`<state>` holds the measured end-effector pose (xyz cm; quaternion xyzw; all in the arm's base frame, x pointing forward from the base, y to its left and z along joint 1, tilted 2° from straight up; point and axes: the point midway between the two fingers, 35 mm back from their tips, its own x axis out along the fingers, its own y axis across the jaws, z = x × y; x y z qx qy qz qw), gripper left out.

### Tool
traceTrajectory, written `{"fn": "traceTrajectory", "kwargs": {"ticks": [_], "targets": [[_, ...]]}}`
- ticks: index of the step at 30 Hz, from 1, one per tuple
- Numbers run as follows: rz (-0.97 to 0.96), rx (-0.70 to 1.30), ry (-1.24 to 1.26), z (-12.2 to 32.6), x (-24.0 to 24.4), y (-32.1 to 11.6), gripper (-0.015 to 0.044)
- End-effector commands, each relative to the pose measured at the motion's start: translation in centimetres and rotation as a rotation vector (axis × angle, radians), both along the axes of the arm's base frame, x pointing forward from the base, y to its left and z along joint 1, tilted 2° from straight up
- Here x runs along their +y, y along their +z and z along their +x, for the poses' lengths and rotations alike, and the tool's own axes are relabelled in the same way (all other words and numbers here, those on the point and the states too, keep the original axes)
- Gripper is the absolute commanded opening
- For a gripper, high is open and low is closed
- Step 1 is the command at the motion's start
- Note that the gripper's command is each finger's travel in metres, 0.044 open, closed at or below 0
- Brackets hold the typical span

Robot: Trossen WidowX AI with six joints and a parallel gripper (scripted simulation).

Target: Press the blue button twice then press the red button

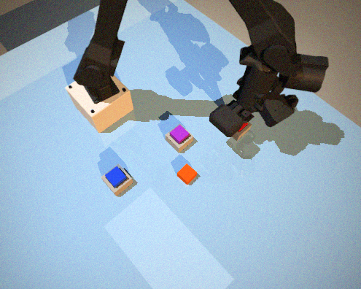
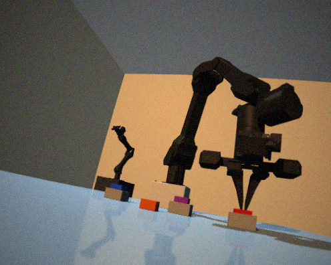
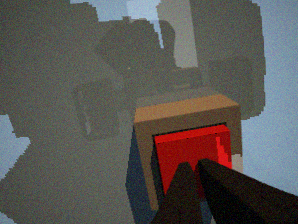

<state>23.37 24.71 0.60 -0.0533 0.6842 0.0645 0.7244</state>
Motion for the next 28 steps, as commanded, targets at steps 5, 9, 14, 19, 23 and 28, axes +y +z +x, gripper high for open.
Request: {"fn": "traceTrajectory", "kwargs": {"ticks": [5, 9, 14, 19, 23, 28], "targets": [[-0.005, -0.002, 0.000, 0.0, -0.1, -0.1, 0.0020], [-0.005, -0.002, 0.000, 0.0, -0.1, -0.1, 0.0020], [-0.005, -0.002, 0.000, -0.2, -0.1, 3.2, 0.0020], [-0.005, -0.001, 0.000, -0.6, -0.1, 4.2, 0.0072], [-0.005, 0.001, 0.000, -3.0, -0.6, 8.9, 0.0178], [-0.005, 0.001, 0.000, -3.2, -0.7, 9.1, 0.0282]]}}
